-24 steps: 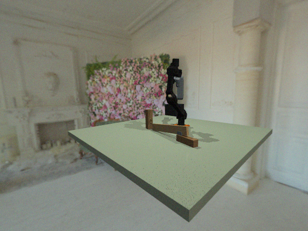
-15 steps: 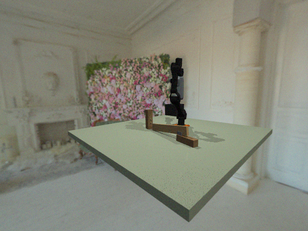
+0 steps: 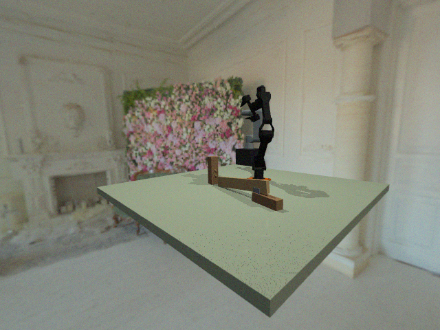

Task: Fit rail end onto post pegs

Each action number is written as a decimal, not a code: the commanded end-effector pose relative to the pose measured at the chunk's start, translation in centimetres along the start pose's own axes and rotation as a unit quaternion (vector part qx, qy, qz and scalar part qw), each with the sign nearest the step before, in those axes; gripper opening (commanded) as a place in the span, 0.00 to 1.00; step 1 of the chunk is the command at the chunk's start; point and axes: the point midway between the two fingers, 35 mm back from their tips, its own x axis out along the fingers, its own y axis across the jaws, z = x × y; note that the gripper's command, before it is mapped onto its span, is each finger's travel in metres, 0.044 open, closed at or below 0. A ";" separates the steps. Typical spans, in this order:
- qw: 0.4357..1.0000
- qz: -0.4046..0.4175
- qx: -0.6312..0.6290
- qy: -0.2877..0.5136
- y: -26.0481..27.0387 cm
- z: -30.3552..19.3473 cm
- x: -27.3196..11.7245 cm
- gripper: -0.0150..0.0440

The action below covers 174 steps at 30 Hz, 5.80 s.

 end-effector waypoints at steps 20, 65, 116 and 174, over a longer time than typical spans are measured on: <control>0.688 0.119 -0.588 0.409 -3.6 -16.9 12.9 1.00; -0.419 0.474 -0.684 0.363 -25.6 -43.5 -6.1 1.00; -0.419 0.474 -0.684 0.363 -31.6 -45.7 -4.2 0.64; -0.419 0.474 -0.684 0.363 -30.1 -45.4 -4.7 0.25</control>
